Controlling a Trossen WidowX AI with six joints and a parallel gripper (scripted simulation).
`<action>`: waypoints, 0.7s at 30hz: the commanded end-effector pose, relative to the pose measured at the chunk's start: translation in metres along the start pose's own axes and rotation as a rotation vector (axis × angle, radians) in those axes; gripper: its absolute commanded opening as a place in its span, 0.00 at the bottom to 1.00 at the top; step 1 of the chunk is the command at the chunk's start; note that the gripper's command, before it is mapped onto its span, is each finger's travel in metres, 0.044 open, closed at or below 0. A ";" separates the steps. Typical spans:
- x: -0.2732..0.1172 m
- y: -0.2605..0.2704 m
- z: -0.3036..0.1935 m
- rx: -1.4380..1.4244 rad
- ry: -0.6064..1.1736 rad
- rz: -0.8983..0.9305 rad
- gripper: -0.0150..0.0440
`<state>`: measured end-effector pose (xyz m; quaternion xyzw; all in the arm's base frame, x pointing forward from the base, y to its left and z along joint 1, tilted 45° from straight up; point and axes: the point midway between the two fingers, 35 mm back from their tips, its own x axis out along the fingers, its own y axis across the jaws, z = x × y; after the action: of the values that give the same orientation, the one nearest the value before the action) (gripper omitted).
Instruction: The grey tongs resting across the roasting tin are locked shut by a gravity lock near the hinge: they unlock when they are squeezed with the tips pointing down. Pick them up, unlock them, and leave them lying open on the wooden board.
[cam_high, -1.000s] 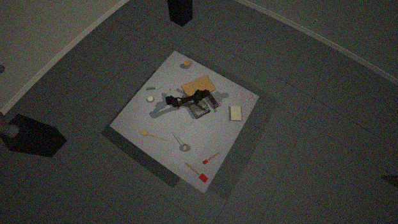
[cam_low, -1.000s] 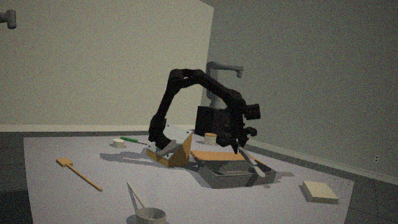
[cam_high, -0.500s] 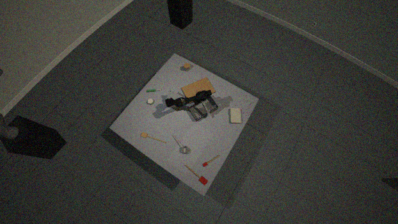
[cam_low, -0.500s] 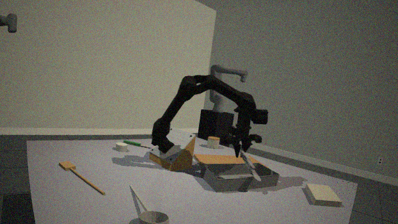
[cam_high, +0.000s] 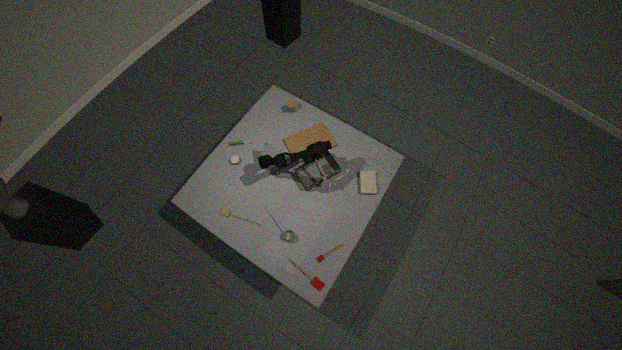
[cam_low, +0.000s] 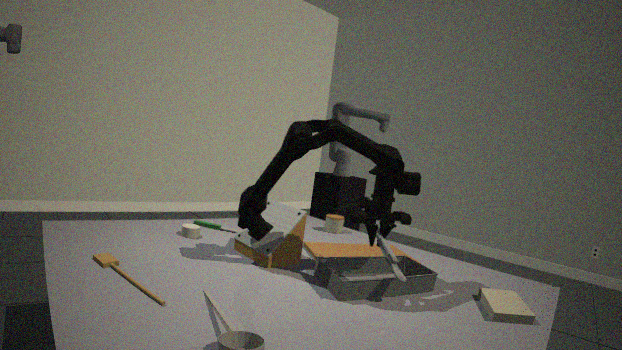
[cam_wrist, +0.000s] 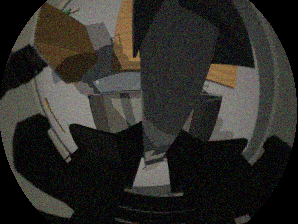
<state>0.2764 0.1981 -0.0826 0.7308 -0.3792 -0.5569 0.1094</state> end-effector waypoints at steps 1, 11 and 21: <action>-0.005 -0.005 0.005 0.049 0.004 -0.011 0.00; -0.025 -0.024 0.034 0.301 -0.003 -0.011 0.00; -0.044 -0.038 0.065 0.558 -0.003 -0.003 0.00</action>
<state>0.2392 0.2611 -0.0932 0.7363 -0.4986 -0.4522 -0.0696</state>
